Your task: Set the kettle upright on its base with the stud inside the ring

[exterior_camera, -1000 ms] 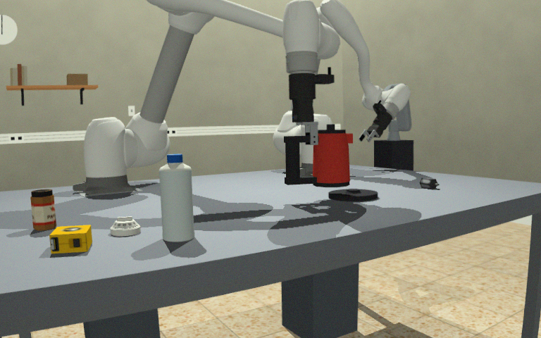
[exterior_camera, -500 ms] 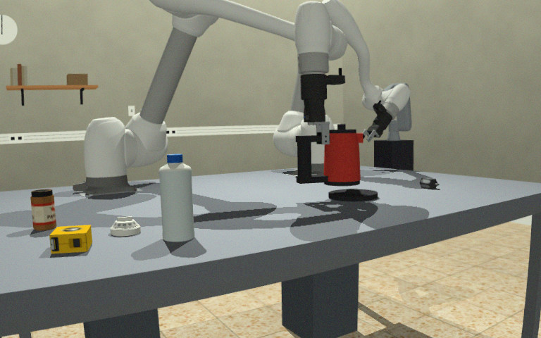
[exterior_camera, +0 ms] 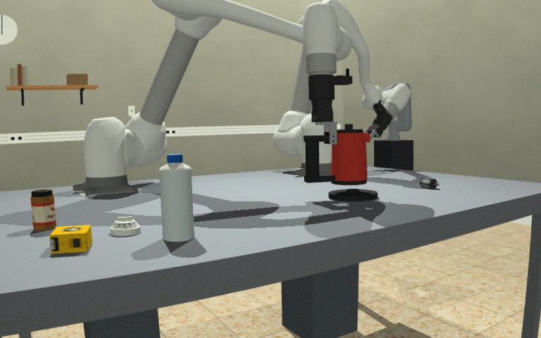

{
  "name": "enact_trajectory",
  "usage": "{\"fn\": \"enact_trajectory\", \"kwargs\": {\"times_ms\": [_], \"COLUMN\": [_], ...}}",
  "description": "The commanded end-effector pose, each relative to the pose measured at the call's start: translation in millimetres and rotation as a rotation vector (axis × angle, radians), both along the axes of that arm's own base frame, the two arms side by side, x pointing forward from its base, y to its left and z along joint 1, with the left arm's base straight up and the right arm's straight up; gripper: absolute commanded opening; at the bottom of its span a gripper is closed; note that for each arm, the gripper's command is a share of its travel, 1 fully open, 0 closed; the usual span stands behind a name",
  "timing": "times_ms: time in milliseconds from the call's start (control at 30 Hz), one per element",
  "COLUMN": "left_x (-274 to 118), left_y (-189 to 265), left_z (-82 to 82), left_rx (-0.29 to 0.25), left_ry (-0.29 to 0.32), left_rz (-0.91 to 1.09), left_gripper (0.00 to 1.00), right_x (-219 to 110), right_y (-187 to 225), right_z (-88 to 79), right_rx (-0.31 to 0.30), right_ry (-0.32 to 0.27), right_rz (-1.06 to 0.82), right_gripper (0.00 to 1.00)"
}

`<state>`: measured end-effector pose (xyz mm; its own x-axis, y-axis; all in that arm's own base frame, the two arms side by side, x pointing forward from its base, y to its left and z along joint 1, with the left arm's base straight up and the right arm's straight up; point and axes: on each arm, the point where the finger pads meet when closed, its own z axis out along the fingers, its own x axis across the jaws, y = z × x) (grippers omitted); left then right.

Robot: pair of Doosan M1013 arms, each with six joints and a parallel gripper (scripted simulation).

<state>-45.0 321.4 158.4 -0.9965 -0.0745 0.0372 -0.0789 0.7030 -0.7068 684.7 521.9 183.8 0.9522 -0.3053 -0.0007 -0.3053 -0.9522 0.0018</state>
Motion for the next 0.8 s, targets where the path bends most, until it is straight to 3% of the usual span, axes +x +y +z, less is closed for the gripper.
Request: {"fn": "enact_trajectory", "kwargs": {"times_ms": [0,767], "left_x": [0,0], "left_y": [0,0], "left_z": [0.4,0.4], "left_rx": [0.001,0.001], "left_ry": [0.0,0.0], "left_rz": [0.0,0.0], "left_gripper": [1.0,1.0], "right_x": [0,1], "right_y": [4,16], "right_z": [1.4,1.4], "right_rx": [0.001,0.001], "right_ry": [-0.001,-0.001], "right_rz": [0.0,0.0], "right_gripper": [0.0,0.0]}}
